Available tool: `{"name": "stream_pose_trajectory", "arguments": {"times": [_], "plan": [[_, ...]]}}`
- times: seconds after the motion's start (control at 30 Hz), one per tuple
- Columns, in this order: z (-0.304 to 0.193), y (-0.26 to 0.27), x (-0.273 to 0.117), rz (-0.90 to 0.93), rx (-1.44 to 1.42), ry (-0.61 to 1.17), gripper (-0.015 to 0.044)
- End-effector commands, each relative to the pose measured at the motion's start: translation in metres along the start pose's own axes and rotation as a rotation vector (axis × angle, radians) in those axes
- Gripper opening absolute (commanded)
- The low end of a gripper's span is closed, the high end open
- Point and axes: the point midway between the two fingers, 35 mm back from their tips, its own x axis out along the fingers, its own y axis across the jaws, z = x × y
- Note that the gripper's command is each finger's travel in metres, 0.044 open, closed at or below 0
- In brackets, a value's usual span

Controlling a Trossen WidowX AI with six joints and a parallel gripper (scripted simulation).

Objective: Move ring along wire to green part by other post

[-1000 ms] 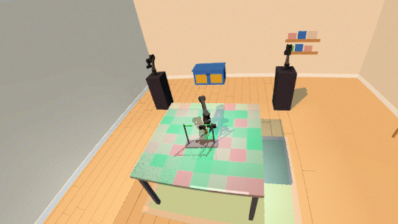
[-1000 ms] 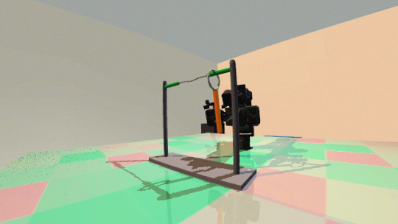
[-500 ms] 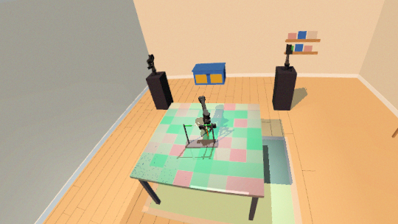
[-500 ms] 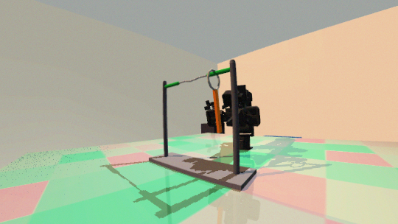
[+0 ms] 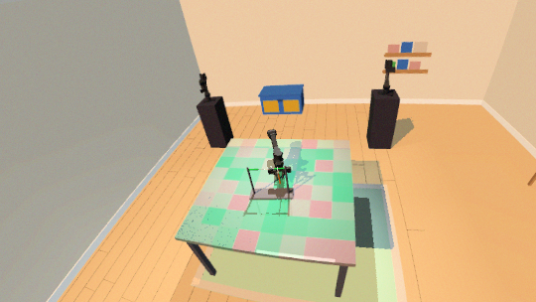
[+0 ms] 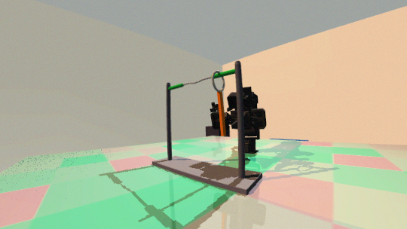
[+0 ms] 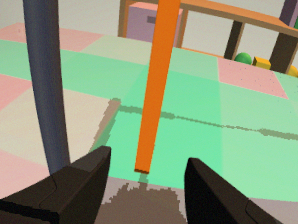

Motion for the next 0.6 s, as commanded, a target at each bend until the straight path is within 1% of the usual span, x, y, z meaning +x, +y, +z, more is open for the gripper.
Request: {"name": "stream_pose_trajectory", "arguments": {"times": [0.0,0.4,0.47,0.57], "plan": [[-0.002,-0.001,0.000,-0.003,0.005,0.003,0.0160],[-0.002,-0.001,0.000,-0.003,0.005,0.003,0.0160],[0.001,0.000,-0.003,-0.001,0.000,0.000,0.0212],[0.002,0.001,-0.018,-0.001,0.000,0.001,0.0291]]}}
